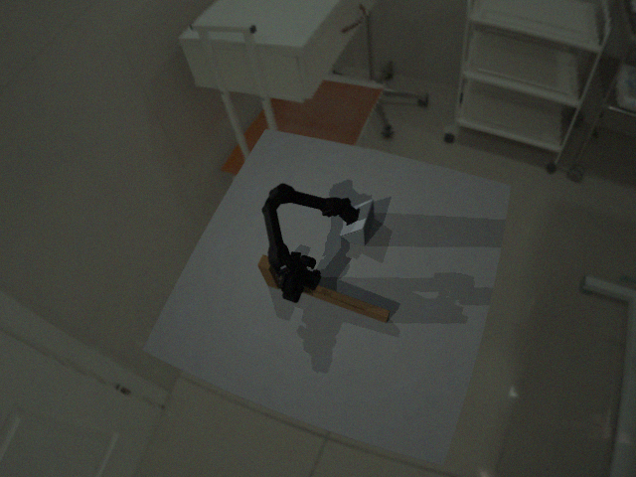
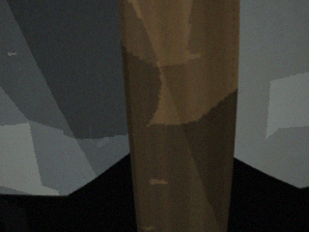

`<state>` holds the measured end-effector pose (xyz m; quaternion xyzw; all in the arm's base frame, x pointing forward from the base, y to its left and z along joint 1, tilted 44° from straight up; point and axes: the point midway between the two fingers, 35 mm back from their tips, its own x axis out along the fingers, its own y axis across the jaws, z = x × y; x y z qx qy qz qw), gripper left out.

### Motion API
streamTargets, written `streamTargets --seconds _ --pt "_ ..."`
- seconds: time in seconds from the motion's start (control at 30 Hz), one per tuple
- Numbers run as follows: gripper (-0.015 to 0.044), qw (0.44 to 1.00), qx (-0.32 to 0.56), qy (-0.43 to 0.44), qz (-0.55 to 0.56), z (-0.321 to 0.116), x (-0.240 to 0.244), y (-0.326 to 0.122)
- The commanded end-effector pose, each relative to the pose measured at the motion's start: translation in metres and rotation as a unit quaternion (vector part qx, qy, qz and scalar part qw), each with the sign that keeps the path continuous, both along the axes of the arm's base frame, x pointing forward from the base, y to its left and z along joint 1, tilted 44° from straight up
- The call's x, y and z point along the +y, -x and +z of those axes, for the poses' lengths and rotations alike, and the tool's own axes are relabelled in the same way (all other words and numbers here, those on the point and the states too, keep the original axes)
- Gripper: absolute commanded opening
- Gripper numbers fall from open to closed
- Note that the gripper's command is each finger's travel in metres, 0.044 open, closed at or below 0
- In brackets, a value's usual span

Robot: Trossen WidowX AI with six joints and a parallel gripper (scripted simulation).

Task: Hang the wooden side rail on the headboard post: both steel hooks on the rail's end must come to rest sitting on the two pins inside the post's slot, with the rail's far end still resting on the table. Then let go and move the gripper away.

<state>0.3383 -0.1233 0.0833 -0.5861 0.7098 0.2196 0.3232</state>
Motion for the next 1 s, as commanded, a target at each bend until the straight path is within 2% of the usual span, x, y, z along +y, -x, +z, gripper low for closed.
streamTargets --seconds 0.0,0.97 --pt "0.0 1.0 -0.003 0.0 0.004 0.0031 0.0012 -0.0021" --pt "0.0 1.0 -0.003 0.0 0.004 0.0048 -0.0014 -0.0011"
